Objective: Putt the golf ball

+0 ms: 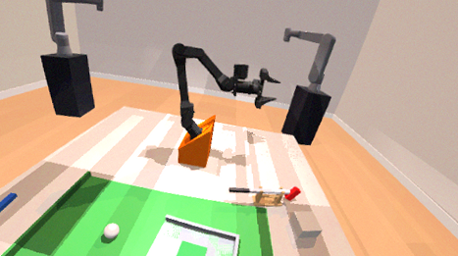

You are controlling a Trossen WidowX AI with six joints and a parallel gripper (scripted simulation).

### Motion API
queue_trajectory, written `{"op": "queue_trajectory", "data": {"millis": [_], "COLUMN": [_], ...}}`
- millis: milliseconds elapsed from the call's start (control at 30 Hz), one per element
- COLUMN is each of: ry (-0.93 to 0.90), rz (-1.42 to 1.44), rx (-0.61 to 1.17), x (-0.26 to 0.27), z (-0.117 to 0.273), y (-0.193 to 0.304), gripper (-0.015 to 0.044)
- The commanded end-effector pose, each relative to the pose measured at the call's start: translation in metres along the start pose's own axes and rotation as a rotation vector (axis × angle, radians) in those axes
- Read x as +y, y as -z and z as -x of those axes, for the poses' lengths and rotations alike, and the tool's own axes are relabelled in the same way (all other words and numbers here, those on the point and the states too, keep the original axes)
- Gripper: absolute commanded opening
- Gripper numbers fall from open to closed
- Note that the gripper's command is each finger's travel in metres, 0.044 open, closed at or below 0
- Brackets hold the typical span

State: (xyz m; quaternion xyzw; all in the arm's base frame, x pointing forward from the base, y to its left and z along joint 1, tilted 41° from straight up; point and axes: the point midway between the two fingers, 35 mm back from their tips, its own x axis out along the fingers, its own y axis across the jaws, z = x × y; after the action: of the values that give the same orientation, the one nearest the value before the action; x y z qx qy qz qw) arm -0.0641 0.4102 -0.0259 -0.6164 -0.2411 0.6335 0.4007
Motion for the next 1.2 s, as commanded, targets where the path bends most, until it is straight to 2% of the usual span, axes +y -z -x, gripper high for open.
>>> {"op": "queue_trajectory", "data": {"millis": [0, 233, 467, 633, 833, 1033, 1167], "ry": [-0.005, -0.203, -0.459, -0.619, -0.833, -1.018, -1.037], "rz": [-0.004, -0.175, -0.384, -0.589, -0.862, -1.127, -1.154], "rx": [0.008, 0.287, 0.532, 0.716, 0.899, 1.057, 1.072], "x": [0.000, 0.023, 0.071, 0.106, 0.157, 0.194, 0.197], "z": [-0.001, -0.025, -0.010, 0.019, 0.081, 0.142, 0.148], "y": [0.003, 0.113, 0.225, 0.288, 0.348, 0.377, 0.378], "gripper": [0.0426, 0.0440, 0.0440, 0.0440, 0.0440, 0.0440, 0.0440]}}
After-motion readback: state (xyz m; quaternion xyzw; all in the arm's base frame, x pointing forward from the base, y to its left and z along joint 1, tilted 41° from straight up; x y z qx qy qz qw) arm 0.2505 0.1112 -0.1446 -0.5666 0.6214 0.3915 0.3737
